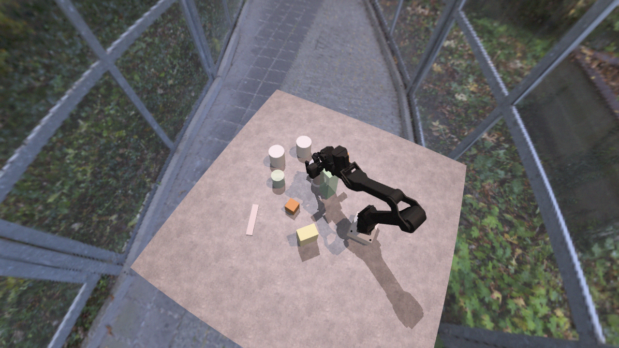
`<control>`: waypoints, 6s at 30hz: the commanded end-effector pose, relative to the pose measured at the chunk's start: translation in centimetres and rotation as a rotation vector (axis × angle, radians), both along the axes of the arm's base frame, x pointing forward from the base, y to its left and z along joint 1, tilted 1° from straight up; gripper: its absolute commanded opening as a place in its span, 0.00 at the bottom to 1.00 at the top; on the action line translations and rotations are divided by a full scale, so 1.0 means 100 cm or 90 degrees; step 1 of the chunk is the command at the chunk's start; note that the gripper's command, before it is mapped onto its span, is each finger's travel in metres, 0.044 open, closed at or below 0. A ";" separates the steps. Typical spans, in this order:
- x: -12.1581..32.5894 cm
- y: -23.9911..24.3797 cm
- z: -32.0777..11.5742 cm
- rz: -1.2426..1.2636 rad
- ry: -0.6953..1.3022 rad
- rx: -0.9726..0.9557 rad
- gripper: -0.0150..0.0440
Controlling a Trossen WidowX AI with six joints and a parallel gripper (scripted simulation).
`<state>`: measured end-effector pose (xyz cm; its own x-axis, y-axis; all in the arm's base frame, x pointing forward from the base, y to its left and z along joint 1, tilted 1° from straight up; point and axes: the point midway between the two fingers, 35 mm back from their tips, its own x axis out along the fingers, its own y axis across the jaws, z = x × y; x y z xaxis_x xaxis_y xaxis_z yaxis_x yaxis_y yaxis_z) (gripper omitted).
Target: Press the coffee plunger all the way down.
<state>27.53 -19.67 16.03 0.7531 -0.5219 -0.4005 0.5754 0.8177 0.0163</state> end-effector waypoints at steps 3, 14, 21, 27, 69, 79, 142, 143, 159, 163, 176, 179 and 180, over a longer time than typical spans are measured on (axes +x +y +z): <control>-0.002 0.002 -0.026 -0.001 0.042 0.031 0.45; -0.001 0.001 -0.026 -0.001 0.042 0.031 0.45; -0.001 0.001 -0.026 -0.001 0.042 0.031 0.45; -0.001 0.001 -0.026 -0.001 0.042 0.031 0.45; 0.001 -0.001 -0.026 -0.001 0.042 0.031 0.45; 0.002 -0.001 -0.026 -0.001 0.042 0.031 0.45; 0.003 -0.002 -0.026 -0.001 0.041 0.031 0.45; 0.003 -0.002 -0.026 -0.001 0.041 0.031 0.45; 0.003 -0.002 -0.026 -0.001 0.041 0.031 0.45; 0.006 -0.004 0.000 0.000 0.002 0.002 0.45; 0.011 -0.008 0.013 -0.001 0.041 0.031 0.45; 0.012 -0.008 0.013 -0.001 0.041 0.031 0.45; 0.012 -0.008 0.013 -0.001 0.041 0.031 0.45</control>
<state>28.47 -20.31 16.88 0.7214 -0.4983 -0.4809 0.5763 0.8171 0.0177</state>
